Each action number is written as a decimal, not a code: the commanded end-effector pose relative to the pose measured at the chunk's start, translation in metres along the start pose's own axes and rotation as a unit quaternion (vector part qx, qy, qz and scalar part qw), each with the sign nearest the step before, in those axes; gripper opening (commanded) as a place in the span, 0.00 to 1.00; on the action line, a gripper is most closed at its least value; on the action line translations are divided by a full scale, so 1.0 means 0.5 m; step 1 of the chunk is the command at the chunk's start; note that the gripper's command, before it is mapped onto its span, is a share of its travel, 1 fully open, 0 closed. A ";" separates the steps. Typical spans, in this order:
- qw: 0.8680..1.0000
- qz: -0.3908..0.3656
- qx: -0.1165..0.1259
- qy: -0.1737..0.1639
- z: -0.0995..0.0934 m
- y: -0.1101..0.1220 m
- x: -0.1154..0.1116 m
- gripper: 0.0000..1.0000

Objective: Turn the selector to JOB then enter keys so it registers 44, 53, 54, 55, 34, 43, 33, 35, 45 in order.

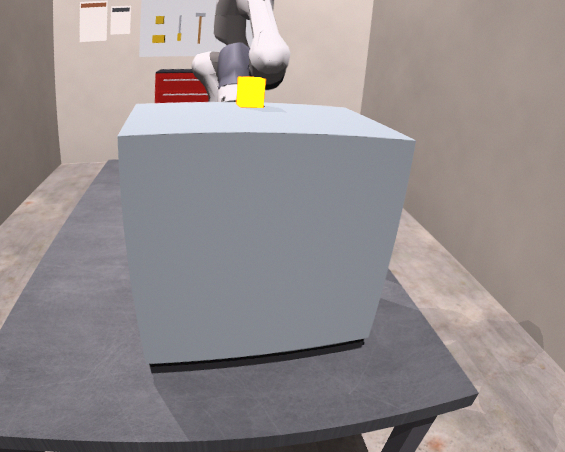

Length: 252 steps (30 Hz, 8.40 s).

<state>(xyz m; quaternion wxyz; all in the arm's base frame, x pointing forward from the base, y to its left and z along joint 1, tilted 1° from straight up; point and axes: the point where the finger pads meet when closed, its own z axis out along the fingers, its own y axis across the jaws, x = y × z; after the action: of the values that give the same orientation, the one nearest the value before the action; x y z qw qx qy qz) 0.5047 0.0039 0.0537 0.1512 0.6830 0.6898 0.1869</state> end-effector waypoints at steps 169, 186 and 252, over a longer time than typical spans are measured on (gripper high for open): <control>0.999 -0.023 -0.038 -0.007 -0.004 -0.001 0.004 0.10; 0.999 -0.023 -0.038 -0.007 -0.048 -0.005 0.004 0.10; 0.774 -0.632 -0.026 -0.029 -0.091 0.011 -0.264 0.10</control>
<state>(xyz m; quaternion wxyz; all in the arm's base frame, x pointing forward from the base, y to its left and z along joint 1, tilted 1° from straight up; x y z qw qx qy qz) 0.4902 -0.1284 0.0897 0.2611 0.1662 0.9491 0.0583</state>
